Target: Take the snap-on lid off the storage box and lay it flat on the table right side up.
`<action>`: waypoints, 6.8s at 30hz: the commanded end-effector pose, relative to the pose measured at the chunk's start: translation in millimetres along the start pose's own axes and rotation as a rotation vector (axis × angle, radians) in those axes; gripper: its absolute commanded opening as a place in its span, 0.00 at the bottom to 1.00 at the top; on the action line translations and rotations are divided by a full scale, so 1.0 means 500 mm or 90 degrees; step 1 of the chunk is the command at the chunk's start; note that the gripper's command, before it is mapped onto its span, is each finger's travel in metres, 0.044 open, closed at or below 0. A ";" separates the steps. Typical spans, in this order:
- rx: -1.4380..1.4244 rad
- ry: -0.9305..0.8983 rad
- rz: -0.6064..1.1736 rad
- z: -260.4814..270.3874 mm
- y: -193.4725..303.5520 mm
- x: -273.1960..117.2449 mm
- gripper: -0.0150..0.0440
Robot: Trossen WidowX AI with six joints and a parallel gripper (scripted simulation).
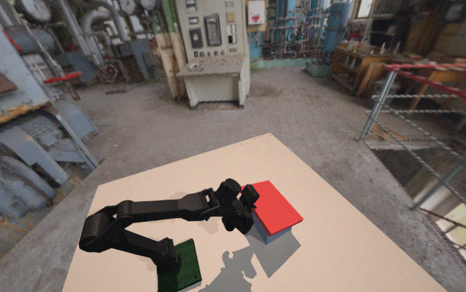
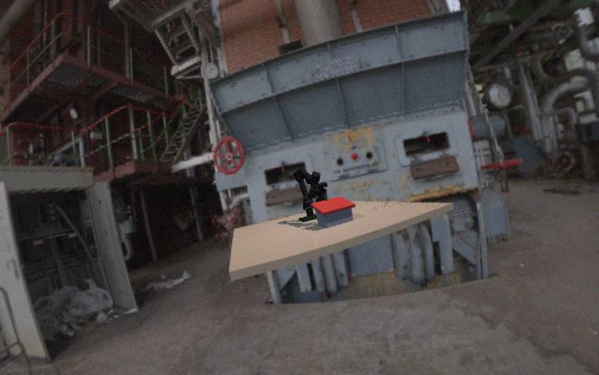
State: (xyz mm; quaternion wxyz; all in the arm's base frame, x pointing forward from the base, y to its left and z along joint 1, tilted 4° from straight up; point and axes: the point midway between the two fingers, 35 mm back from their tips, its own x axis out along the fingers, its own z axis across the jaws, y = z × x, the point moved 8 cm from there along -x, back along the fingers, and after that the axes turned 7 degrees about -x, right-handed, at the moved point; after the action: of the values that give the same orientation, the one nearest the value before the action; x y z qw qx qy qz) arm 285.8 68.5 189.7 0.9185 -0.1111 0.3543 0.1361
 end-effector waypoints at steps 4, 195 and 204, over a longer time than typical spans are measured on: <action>0.001 -0.010 0.001 0.030 -0.003 -0.010 0.25; -0.009 -0.008 -0.008 0.082 -0.474 -0.121 0.25; -0.010 -0.008 -0.009 0.077 -0.509 -0.124 0.25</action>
State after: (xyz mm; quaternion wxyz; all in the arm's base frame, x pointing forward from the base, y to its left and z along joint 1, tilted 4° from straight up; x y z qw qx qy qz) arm 346.9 -162.5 281.3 0.9181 -0.1147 0.3562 0.1309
